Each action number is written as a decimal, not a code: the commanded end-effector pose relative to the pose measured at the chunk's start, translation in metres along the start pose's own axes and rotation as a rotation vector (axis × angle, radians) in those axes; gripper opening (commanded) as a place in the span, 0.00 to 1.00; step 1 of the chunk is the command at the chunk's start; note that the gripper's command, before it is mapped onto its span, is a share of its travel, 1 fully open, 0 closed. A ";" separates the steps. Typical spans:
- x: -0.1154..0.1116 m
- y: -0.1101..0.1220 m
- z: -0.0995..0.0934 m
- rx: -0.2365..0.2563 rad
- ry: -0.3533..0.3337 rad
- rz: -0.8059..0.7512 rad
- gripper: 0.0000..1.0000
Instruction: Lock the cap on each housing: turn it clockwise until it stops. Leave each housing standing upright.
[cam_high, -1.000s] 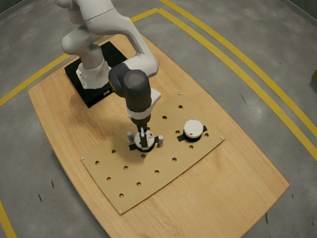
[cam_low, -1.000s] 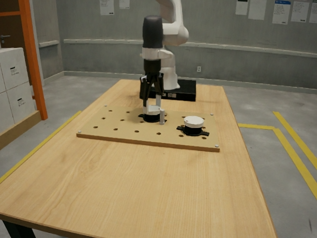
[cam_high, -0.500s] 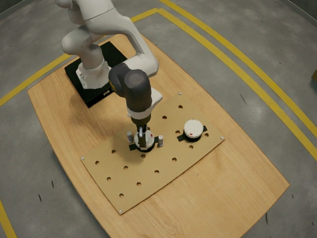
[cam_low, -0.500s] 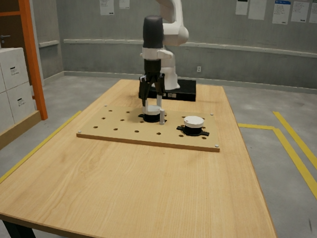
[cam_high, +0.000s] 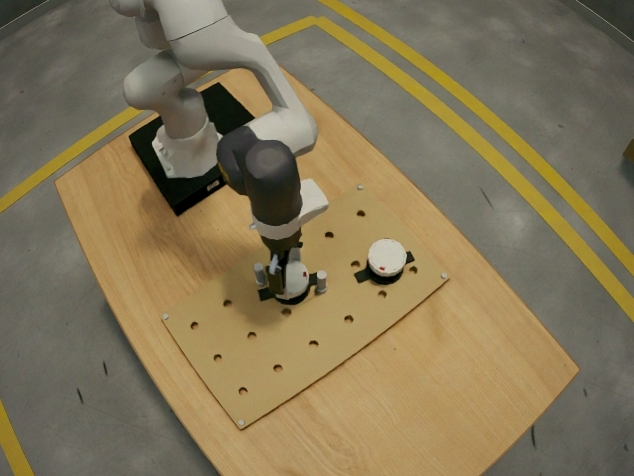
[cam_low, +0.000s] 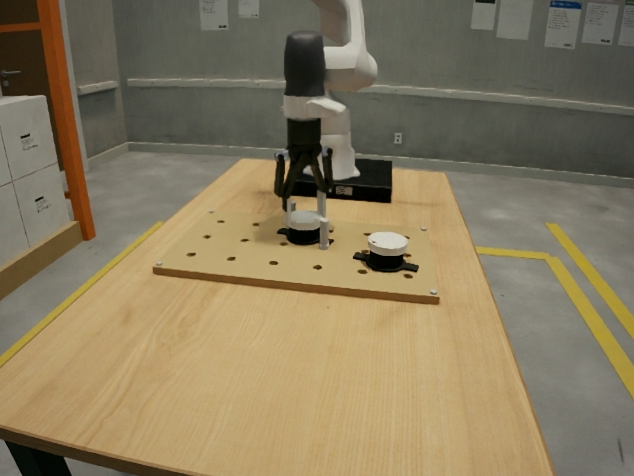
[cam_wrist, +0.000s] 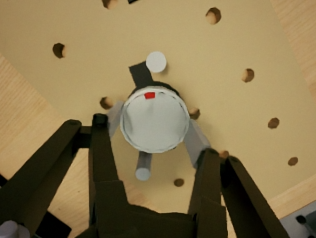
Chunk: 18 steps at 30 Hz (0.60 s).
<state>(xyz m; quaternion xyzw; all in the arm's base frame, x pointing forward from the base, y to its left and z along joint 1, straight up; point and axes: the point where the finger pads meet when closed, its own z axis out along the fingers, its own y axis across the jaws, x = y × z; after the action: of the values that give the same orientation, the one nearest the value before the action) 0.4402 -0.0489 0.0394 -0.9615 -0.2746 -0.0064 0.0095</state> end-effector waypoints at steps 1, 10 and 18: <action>-0.001 0.000 0.001 -0.017 -0.016 0.181 0.10; -0.001 0.000 0.001 -0.017 -0.016 0.221 0.10; -0.001 0.000 0.001 -0.017 -0.015 0.250 0.10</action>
<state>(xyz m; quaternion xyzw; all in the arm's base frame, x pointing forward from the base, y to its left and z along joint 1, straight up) 0.4400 -0.0492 0.0392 -0.9822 -0.1877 -0.0031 0.0039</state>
